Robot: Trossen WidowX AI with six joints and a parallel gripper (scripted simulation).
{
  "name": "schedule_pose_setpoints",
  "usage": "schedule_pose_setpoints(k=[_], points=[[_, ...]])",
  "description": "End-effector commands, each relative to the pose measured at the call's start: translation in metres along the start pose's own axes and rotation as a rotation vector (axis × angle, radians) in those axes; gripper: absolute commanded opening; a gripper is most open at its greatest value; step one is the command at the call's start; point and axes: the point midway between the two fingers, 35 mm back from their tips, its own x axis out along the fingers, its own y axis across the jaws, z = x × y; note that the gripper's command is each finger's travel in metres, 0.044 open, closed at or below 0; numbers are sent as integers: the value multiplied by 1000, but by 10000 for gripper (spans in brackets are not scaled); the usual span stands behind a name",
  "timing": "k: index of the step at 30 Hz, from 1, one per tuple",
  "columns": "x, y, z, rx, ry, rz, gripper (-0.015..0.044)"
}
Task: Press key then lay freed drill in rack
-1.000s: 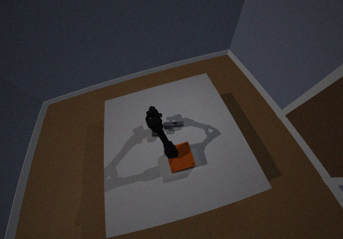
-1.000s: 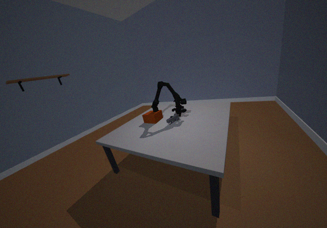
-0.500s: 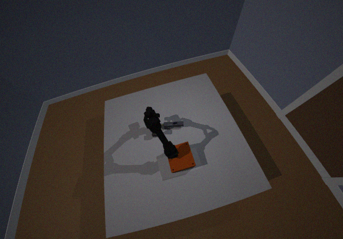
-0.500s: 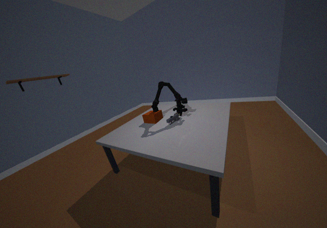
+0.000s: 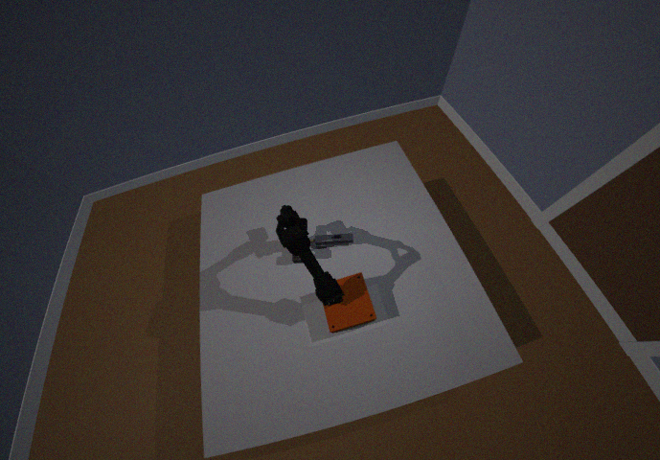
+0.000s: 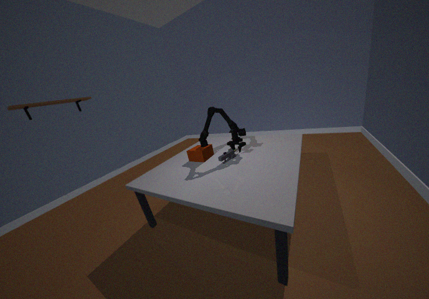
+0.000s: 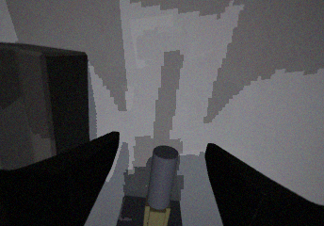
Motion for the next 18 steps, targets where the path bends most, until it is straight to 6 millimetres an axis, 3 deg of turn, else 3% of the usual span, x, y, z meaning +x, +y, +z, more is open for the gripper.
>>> schedule_pose_setpoints(k=[1,3,18], points=[[1,0,-2,-4,-2,1,394],[1,0,-4,-3,-2,2,440],[4,-1,-12,-3,-2,2,440]])
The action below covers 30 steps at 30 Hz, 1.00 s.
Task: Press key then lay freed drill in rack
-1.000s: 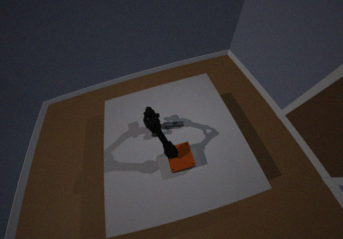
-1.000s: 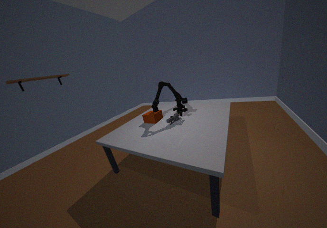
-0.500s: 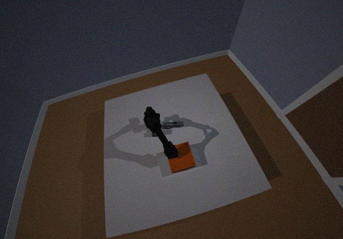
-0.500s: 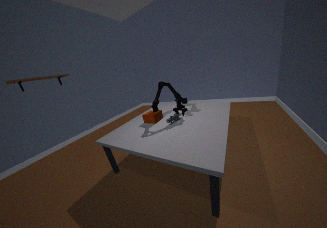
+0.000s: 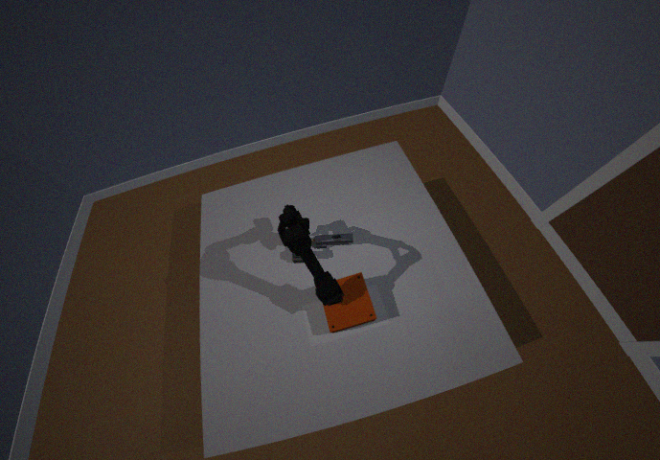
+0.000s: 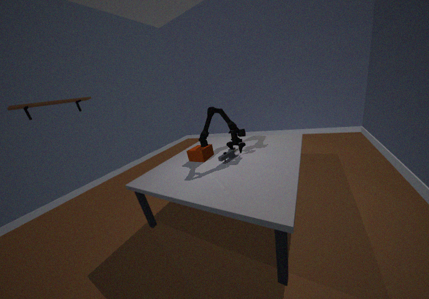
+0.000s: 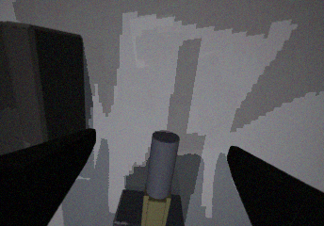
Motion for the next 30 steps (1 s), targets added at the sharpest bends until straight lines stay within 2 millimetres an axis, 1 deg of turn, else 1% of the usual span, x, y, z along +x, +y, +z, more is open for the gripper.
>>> schedule_pose_setpoints(k=[1,9,25,28,30], points=[[1,1,-2,-5,-1,2,440],[3,1,-6,-5,-1,3,440],[2,0,-4,0,0,0,20],[2,0,-4,0,0,0,0],[2,0,-4,0,0,0,0]])
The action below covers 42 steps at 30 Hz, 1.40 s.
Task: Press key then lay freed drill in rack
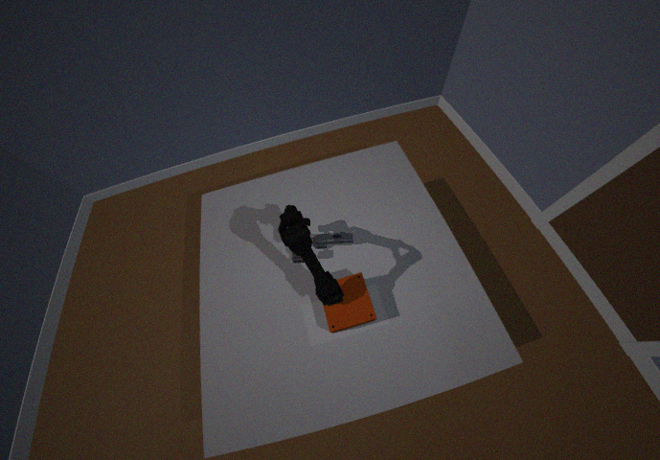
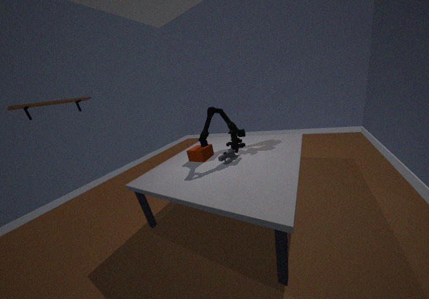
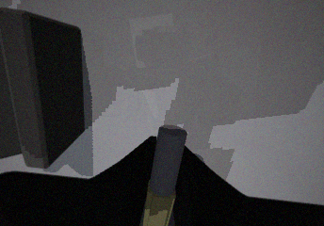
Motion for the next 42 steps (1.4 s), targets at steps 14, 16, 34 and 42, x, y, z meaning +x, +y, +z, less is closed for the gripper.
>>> schedule_pose_setpoints(k=[14,16,34,42], points=[[-3,3,0,-5,0,3,0],[-3,2,2,-5,0,3,0],[-2,2,27,-5,-2,3,0],[-2,2,38,-5,-3,3,0]])
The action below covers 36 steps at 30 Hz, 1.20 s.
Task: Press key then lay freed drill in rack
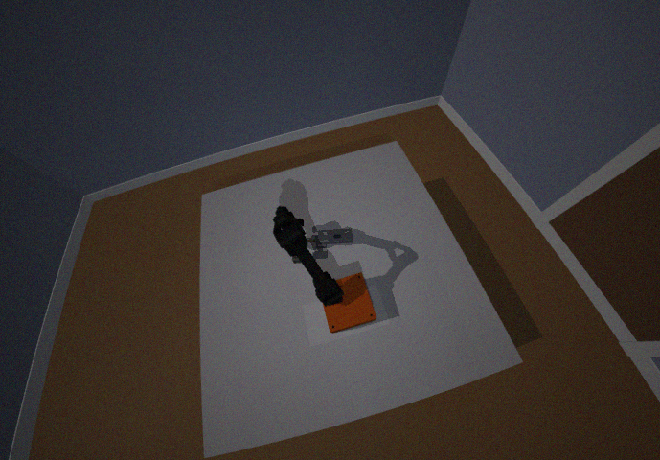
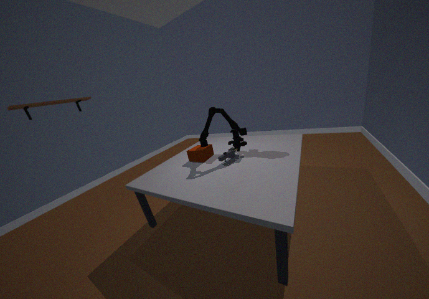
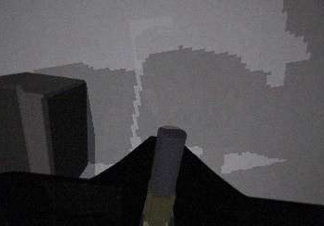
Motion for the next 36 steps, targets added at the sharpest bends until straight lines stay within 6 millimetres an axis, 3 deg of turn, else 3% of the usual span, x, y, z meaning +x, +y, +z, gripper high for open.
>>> schedule_pose_setpoints(k=[1,22,36], points=[[1,1,7,4,-3,7,0],[1,2,38,4,-5,7,0],[-9,0,34,4,-5,6,0]])
